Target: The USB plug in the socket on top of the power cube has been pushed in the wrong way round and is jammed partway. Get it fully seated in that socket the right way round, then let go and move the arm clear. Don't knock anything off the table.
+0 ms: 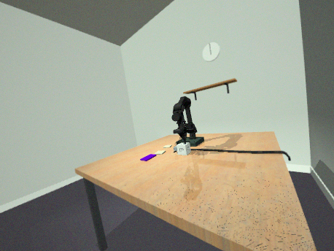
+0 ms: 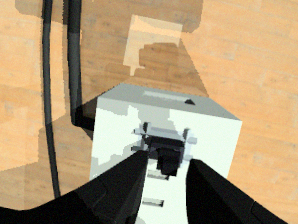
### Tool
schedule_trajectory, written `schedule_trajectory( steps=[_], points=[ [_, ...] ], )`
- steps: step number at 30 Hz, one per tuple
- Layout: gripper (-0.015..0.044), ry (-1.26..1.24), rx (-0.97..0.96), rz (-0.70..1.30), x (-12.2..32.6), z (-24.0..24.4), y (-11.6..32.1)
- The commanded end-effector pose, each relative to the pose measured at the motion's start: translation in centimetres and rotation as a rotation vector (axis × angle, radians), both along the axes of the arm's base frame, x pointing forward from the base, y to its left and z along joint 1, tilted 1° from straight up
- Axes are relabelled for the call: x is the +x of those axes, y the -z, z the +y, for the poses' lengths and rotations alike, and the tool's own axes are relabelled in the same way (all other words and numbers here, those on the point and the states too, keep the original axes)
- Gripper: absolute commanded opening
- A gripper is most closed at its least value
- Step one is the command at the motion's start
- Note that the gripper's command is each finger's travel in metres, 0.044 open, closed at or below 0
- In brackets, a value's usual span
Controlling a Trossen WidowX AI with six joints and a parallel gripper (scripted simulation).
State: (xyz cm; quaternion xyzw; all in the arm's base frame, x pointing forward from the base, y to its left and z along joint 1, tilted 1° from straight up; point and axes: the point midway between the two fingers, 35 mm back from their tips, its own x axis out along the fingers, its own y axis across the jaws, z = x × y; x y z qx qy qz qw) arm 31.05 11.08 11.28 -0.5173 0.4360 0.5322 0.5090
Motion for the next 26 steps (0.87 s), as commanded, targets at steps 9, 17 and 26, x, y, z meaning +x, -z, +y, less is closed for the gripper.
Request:
schedule_trajectory(
  steps=[9,17,26],
  points=[
    [0.0095,0.000,0.000,0.001,0.0,0.0,0.0],
    [0.0095,0.000,0.000,0.000,0.0,0.0,-0.2],
    [0.0095,0.000,0.000,0.000,-0.1,0.0,-1.1]
  ],
)
